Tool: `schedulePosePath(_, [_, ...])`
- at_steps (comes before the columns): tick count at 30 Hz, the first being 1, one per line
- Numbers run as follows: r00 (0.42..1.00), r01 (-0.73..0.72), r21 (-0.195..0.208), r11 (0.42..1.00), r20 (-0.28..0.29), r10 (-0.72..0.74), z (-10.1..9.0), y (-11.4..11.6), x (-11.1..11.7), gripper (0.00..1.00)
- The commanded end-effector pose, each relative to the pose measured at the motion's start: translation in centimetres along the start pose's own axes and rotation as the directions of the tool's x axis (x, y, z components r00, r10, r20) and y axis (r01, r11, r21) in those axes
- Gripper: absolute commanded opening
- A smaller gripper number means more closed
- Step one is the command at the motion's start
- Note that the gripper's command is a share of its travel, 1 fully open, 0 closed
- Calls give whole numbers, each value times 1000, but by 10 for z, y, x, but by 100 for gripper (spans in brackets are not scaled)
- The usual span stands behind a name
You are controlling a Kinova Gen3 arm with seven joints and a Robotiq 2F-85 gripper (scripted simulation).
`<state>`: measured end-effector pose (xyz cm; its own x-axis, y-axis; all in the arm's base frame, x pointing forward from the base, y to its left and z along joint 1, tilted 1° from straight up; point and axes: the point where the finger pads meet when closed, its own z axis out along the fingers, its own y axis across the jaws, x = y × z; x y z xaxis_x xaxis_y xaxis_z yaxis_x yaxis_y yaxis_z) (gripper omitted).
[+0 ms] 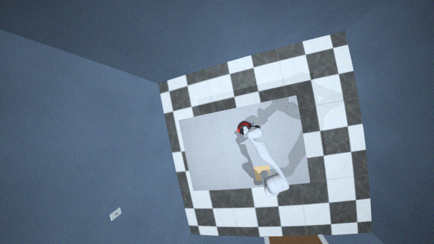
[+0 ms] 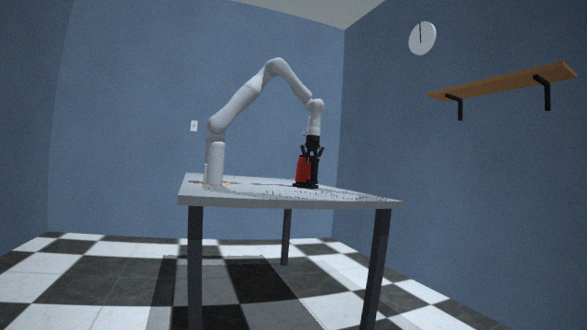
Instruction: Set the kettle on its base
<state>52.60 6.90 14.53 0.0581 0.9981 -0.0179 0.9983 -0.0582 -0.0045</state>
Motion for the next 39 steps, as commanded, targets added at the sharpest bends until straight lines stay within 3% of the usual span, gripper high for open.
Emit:
schedulePosePath(1, [1000,0,-1,1000,0,0,0,0,0,0])
schedulePosePath(14, [1000,0,-1,1000,0,0,0,0,0,0])
schedulePosePath(15, [1000,0,-1,1000,0,0,0,0,0,80])
schedulePosePath(39, [1000,0,-1,1000,0,0,0,0,0,80])
